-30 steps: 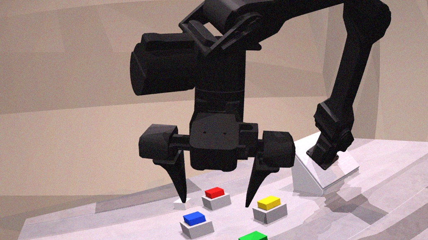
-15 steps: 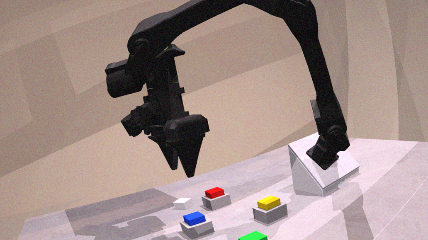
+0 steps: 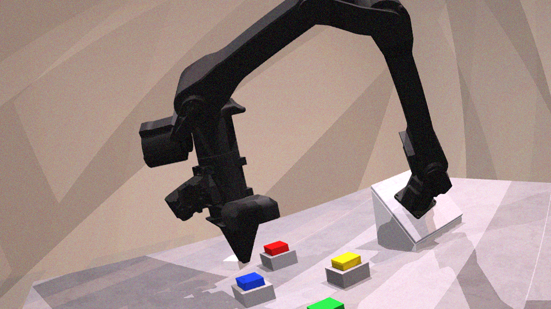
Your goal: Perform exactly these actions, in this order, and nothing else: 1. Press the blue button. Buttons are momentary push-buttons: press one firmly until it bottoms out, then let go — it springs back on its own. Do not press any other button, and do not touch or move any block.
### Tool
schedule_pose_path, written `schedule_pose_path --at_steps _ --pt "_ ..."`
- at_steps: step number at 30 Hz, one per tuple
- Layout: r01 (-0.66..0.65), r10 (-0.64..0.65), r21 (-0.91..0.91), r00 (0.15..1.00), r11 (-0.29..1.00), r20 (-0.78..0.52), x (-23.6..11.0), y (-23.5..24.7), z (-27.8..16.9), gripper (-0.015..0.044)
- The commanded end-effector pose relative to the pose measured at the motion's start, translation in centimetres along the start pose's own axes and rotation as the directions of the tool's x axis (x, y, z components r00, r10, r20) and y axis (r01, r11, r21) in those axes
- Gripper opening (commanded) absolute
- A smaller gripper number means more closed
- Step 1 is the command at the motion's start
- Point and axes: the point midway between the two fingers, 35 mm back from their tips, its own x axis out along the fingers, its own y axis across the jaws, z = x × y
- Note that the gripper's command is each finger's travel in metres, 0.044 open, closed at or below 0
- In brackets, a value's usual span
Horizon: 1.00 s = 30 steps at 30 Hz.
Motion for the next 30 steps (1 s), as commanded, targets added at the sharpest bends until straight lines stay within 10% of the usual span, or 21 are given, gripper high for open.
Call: schedule_pose_path --at_steps 1,30 --pt "-0.004 0.004 0.004 1.0 1.0 0.002 0.1 0.1 0.0 0.002" --pt "-0.005 0.005 0.004 1.0 1.0 0.002 3.4 0.1 0.0 0.002"
